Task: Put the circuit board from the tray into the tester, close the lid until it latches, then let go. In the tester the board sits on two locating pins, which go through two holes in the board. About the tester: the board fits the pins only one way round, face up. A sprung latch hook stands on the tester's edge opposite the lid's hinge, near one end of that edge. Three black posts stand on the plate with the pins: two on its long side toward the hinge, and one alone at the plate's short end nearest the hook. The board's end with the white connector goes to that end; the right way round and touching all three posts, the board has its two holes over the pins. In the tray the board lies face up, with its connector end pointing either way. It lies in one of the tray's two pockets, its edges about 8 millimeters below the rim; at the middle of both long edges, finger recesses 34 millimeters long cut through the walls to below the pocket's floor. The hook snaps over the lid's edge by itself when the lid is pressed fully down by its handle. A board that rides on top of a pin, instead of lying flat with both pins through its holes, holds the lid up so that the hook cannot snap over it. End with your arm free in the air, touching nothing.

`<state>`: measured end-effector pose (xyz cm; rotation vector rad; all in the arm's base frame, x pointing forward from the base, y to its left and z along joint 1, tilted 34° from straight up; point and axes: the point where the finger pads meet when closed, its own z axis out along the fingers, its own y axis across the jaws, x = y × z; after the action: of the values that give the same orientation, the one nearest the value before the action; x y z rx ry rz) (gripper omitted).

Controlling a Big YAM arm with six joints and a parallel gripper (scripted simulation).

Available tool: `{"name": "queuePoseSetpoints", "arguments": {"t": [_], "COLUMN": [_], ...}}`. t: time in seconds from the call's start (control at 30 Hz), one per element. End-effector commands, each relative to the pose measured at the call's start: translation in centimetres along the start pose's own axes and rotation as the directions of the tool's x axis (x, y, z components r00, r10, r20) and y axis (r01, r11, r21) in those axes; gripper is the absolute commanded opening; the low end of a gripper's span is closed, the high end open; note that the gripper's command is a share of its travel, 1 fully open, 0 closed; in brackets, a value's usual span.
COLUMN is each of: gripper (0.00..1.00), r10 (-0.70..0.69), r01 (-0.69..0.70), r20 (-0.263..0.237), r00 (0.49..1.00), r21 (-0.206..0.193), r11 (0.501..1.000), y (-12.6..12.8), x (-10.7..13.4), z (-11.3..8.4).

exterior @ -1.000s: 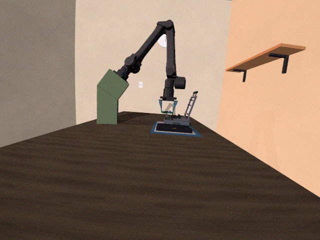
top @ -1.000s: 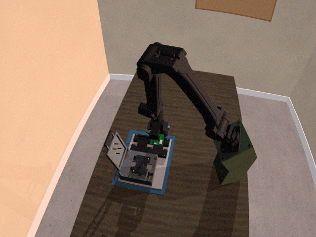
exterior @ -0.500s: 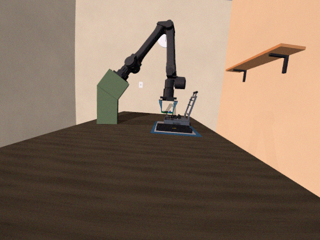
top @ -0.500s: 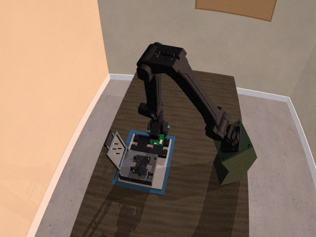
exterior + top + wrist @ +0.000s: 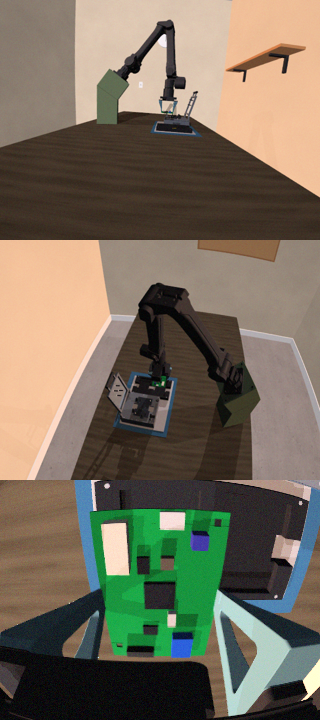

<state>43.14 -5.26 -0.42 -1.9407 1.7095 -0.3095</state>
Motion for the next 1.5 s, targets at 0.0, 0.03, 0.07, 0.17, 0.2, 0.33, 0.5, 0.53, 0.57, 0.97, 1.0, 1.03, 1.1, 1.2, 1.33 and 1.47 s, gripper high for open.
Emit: {"name": "queuePoseSetpoints", "arguments": {"t": [0.0, 0.03, 0.07, 0.17, 0.2, 0.33, 0.5, 0.53, 0.57, 0.97, 1.0, 1.03, 1.1, 1.2, 1.33, 1.47], "gripper": [0.72, 0.72, 0.72, 0.72, 0.72, 0.72, 0.72, 0.72, 0.72, 0.72, 0.72, 0.72, 0.72, 0.72, 0.72, 0.72], "r10": [-0.002, -0.002, -0.003, -0.003, -0.003, -0.003, -0.002, -0.002, -0.002, -0.003, -0.002, -0.002, -0.002, -0.002, -0.003, -0.005], "r01": [0.002, 0.002, 0.003, 0.003, 0.003, 0.003, 0.002, 0.002, 0.002, 0.002, 0.002, 0.002, 0.002, 0.002, 0.003, 0.005], "r20": [-0.003, -0.003, -0.002, -0.002, -0.001, 0.002, 0.003, 0.003, 0.003, 0.003, 0.003, 0.004, 0.004, 0.004, 0.004, 0.004], "r00": [1.000, 1.000, 1.000, 1.000, 1.000, 1.000, 1.000, 1.000, 1.000, 1.000, 1.000, 1.000, 1.000, 1.000, 1.000, 1.000], "r21": [0.013, 0.013, 0.014, 0.014, 0.013, 0.011, 0.009, 0.008, 0.008, 0.011, 0.010, 0.010, 0.010, 0.012, 0.014, 0.021], "r11": [1.000, 1.000, 1.000, 1.000, 1.000, 1.000, 1.000, 1.000, 1.000, 1.000, 1.000, 1.000, 1.000, 1.000, 1.000, 1.000], "y": [-0.5, -0.5, -0.5, -0.6, -0.6, -0.7, -0.8, -0.8, -0.8, -1.8, -1.8, -1.9, -2.1, -2.5, -2.9, -3.8], "x": [0.2, 0.2, 0.1, 0.0, -0.2, -0.7, -1.5, -1.6, -1.8, -4.1, -4.4, -4.7, -5.3, -6.3, -6.9, -8.3], "z": [-0.8, -0.8, -0.8, -0.8, -0.8, -0.8, -0.8, -0.8, -0.8, -1.0, -1.0, -1.1, -1.1, -1.2, -1.3, -1.5]}}
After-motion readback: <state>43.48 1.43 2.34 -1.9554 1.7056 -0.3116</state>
